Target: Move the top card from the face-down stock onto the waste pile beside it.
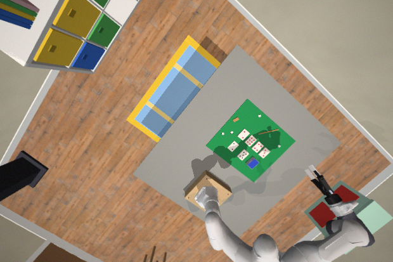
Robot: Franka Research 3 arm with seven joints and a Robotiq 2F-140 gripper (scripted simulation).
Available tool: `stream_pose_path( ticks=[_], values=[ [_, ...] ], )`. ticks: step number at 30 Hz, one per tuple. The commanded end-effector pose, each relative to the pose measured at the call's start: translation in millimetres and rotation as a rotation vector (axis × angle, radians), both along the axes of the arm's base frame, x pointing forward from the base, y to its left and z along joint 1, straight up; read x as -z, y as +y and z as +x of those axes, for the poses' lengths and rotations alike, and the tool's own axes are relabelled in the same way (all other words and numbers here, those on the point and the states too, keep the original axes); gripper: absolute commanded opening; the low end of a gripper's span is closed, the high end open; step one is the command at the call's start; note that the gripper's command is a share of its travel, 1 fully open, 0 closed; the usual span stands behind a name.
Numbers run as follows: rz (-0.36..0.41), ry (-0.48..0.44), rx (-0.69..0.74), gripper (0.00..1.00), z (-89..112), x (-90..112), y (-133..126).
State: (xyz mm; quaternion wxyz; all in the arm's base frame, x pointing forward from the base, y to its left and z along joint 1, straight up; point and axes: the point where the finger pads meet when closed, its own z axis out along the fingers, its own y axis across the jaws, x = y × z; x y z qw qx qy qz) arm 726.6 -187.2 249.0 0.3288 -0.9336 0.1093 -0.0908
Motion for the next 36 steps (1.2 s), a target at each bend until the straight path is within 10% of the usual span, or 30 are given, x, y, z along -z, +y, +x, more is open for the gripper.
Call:
stream_pose_path(
  ticks=[1, 22, 36],
  values=[
    [0.000, 0.000, 0.000, 1.00, 0, 0, 0],
    [-0.012, 0.010, 0.002, 1.00, -2, 5, 2],
    [-0.291, 0.167, -0.004, 1.00, -80, 100, 31]
  ],
)
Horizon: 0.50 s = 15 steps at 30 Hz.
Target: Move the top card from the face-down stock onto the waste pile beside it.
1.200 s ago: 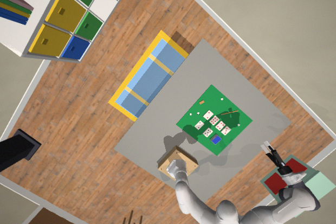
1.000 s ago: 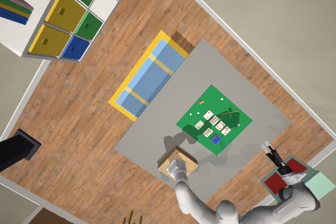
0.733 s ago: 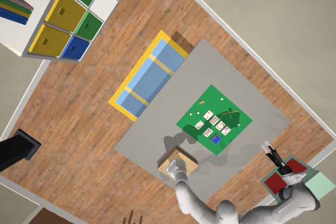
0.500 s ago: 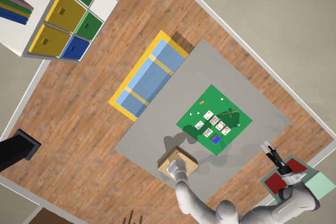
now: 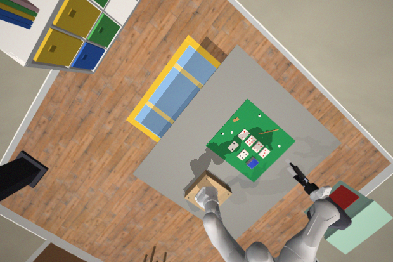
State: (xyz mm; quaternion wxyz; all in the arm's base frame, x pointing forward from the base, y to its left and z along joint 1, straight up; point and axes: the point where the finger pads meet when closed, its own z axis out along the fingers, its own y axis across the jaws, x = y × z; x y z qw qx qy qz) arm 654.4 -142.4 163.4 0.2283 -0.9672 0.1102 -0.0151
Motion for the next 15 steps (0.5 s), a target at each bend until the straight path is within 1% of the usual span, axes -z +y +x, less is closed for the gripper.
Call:
stream_pose_path(
  ticks=[1, 6, 10, 13, 15],
  values=[
    [-0.135, 0.005, 0.014, 1.00, -21, 24, -10],
    [-0.299, 0.041, -0.063, 1.00, -94, 67, 8],
    [-0.391, 0.044, -0.134, 1.00, -146, 90, 22],
    [-0.432, 0.039, -0.177, 1.00, -175, 102, 31],
    [-0.432, 0.039, -0.177, 1.00, -175, 102, 31]
  ],
)
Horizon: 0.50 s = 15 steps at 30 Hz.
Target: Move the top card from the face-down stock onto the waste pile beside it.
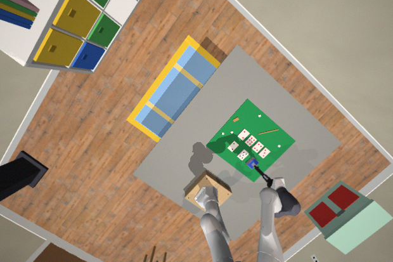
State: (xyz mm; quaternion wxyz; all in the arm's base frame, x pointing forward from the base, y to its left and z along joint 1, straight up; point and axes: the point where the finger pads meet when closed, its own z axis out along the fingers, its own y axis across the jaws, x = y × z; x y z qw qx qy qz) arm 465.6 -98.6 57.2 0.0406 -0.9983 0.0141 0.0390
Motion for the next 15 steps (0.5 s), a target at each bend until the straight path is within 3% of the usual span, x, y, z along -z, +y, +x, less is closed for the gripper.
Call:
stream_pose_path(
  ticks=[1, 5, 15],
  values=[
    [-0.063, -0.076, 0.008, 1.00, 7, -2, -11],
    [-0.079, -0.078, -0.017, 1.00, -8, 3, -5],
    [-0.080, -0.078, -0.019, 1.00, -9, 4, -5]
  ],
)
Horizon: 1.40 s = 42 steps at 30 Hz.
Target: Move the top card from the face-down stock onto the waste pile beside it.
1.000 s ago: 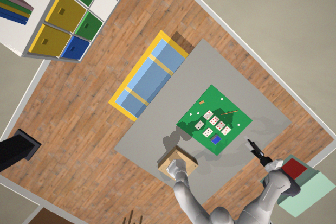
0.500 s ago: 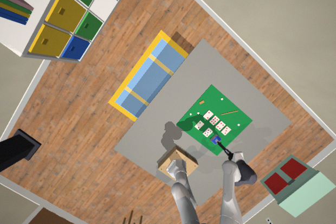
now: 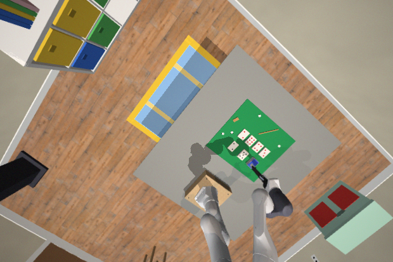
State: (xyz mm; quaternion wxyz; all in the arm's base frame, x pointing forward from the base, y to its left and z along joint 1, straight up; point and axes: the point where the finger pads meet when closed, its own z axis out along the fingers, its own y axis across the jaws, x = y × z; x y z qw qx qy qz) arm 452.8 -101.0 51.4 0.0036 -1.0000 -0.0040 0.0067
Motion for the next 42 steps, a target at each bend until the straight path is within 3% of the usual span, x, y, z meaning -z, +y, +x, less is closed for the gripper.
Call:
stream_pose_path(
  ticks=[1, 14, 15, 26, 42],
  values=[
    [-0.006, -0.014, 0.017, 1.00, 4, -2, -2],
    [-0.006, -0.014, 0.017, 1.00, 4, -2, -2],
    [-0.006, -0.014, 0.017, 0.50, 4, -2, -2],
    [-0.006, -0.013, 0.017, 0.50, 4, 3, -2],
    [-0.006, -0.013, 0.017, 0.50, 4, 29, -2]
  ],
)
